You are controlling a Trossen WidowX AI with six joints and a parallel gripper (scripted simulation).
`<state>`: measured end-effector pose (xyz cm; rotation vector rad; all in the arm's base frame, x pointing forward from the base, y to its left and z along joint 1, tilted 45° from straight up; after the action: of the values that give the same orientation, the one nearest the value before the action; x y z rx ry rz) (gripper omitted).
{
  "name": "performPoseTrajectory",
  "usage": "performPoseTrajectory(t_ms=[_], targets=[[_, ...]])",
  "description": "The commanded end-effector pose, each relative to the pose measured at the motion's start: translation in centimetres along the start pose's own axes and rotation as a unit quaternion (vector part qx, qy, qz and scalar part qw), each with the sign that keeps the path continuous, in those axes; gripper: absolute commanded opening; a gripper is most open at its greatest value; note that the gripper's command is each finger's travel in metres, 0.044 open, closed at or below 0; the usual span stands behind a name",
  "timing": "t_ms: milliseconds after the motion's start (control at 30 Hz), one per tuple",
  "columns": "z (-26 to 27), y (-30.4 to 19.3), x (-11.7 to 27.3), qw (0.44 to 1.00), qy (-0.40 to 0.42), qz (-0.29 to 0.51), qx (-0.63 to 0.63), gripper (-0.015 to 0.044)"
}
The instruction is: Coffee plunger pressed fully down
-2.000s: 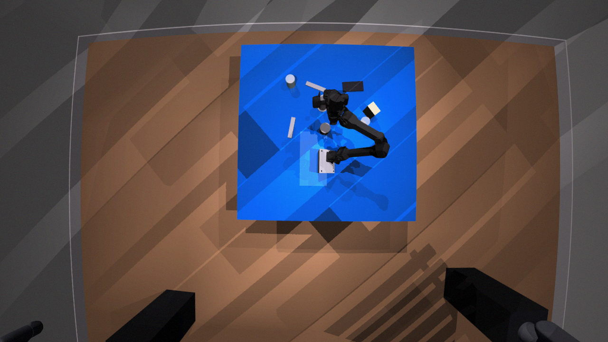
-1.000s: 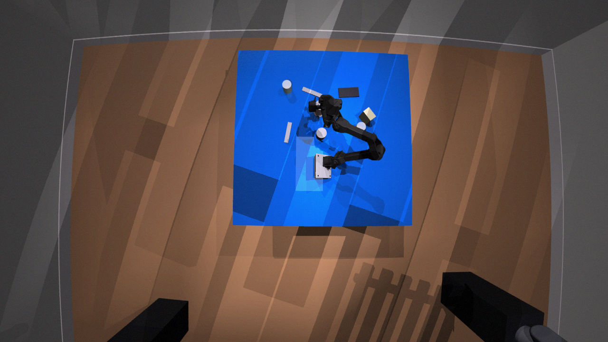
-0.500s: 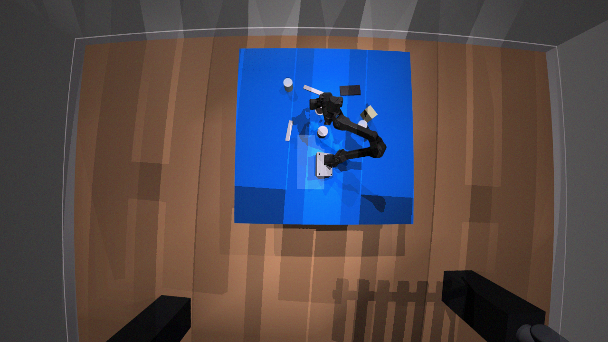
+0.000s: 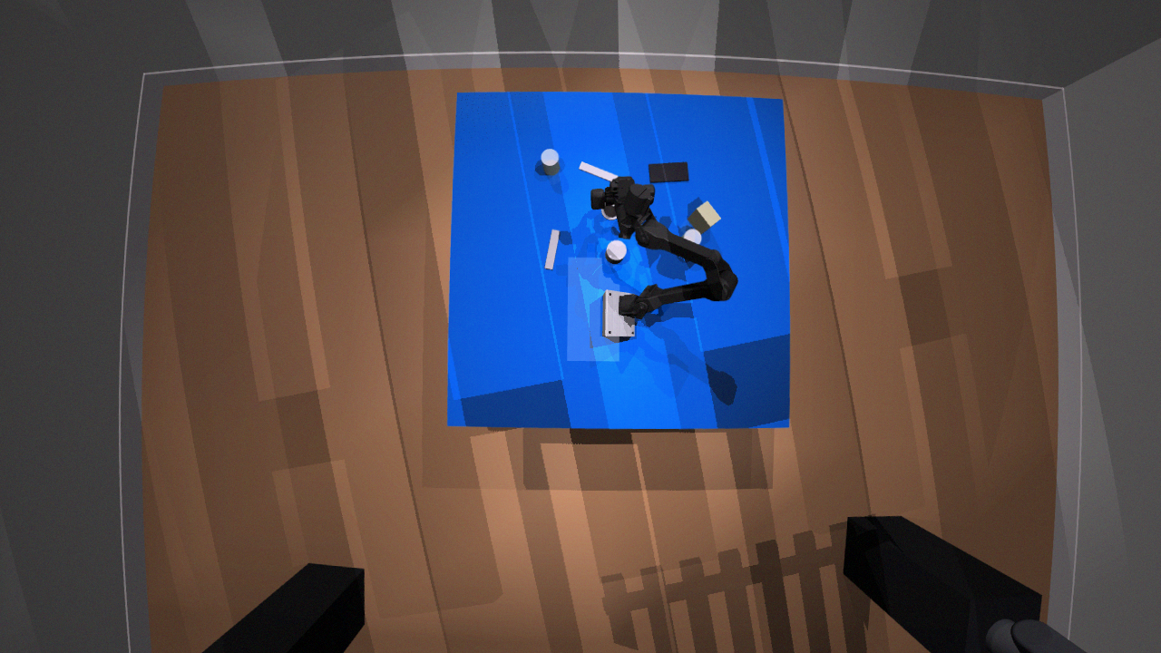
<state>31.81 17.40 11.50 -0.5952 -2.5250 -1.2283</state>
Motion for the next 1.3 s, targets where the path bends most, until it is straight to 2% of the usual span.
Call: performPoseTrajectory(t_ms=[0,1267], targets=[[0.0,-0.5,-0.5,1.0,0.0,0.003,0.001,0.0114],[-0.5,-5.5,-4.3,1.0,0.0,0.003,0.001,0.0114]])
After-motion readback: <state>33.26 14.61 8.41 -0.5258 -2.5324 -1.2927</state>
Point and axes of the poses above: the point midway between the two fingers, 35 mm back from their tips, its own x axis back along the fingers, its own z axis across the jaws, y = z × x, the point moved 3 cm from there along x, back along the fingers, and after that the axes turned 8 degrees about -x, right-handed, at the moved point
